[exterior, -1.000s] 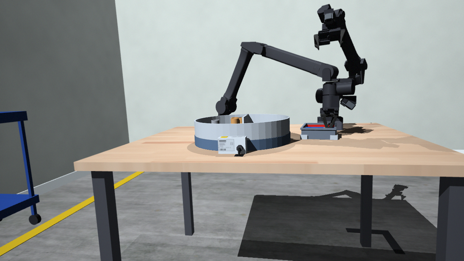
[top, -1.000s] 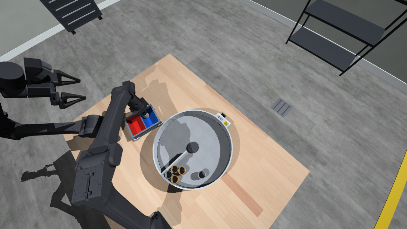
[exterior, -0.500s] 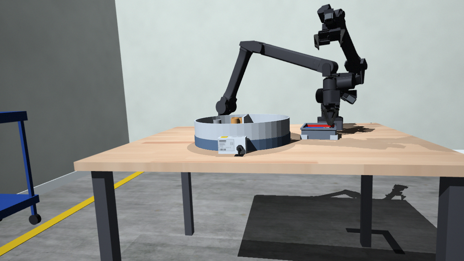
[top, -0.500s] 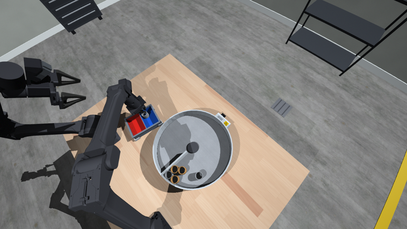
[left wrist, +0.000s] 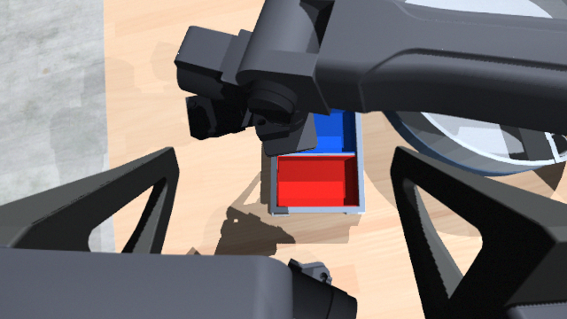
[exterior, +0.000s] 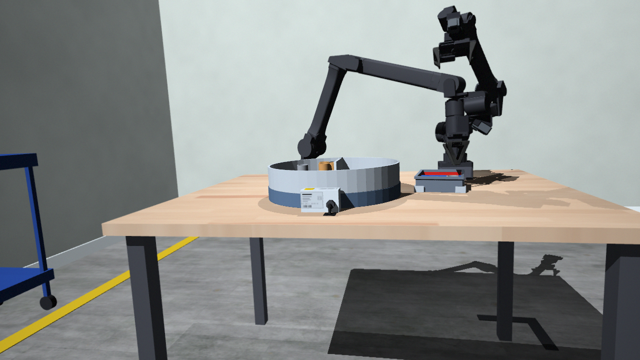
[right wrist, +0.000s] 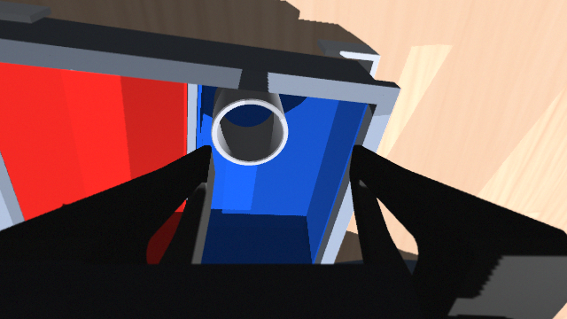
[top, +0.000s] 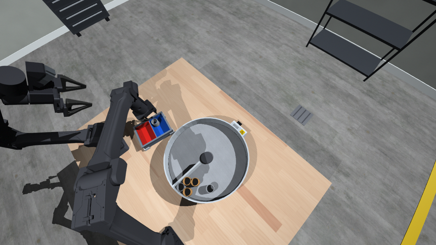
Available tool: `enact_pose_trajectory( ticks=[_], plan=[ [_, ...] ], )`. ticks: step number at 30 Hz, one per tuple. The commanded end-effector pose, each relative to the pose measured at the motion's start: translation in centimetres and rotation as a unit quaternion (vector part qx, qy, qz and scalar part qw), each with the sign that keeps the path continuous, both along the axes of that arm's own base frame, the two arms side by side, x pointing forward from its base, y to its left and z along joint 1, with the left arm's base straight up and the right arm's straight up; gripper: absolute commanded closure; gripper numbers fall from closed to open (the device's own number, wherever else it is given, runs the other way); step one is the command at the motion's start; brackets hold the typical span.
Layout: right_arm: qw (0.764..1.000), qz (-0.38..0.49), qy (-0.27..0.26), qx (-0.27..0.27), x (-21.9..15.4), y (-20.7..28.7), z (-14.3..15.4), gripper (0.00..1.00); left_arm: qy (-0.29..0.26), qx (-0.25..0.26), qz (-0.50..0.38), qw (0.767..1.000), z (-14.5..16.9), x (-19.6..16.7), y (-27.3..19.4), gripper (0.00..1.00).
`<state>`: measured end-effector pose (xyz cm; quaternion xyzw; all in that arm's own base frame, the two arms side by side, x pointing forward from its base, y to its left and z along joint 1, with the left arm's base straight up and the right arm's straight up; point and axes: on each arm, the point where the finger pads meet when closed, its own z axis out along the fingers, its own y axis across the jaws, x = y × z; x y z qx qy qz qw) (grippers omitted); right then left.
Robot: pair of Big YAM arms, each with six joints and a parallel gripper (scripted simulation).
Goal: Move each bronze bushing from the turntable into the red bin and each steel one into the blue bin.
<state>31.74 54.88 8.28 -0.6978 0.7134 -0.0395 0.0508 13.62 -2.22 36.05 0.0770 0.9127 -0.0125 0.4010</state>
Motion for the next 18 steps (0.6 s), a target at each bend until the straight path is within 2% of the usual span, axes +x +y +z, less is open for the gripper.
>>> enact_pose_trajectory(
  ticks=[1, 3, 4, 9, 13, 15, 16, 18],
  plan=[
    [0.999, -0.034, -0.014, 0.027, 0.8, -0.9, 2.2, 0.25, -0.029, -0.022, 0.005, 0.999, 3.0, -0.8, 0.5, 0.00],
    [0.997, -0.061, -0.018, 0.040, 0.6, -2.3, 2.6, 0.02, -0.029, -0.022, 0.005, 0.999, 3.0, -0.8, 0.5, 0.00],
    [0.996, -0.078, -0.021, 0.048, 0.5, -3.4, 2.8, 0.00, -0.029, -0.022, 0.005, 0.999, 3.0, -0.8, 0.5, 0.00],
    [0.981, -0.166, -0.038, 0.095, -0.5, -10.2, 4.4, 0.00, -0.029, -0.022, 0.005, 0.999, 3.0, -0.8, 0.5, 0.00],
    [0.959, -0.242, -0.053, 0.136, -1.5, -16.7, 5.9, 0.00, -0.030, -0.027, 0.008, 0.999, 3.0, -0.8, 0.5, 0.00],
    [0.959, -0.242, -0.053, 0.136, -1.5, -16.7, 5.9, 0.00, -0.030, -0.027, 0.008, 0.999, 3.0, -0.8, 0.5, 0.00],
    [0.953, -0.261, -0.056, 0.144, -1.7, -18.4, 6.0, 0.00, -0.021, -0.021, 0.006, 1.000, 2.0, -0.4, 0.3, 0.00],
    [0.939, -0.296, -0.065, 0.164, -2.2, -21.7, 6.8, 0.00, -0.030, -0.020, -0.014, 0.999, 2.0, 0.1, -0.3, 0.00]
  ],
)
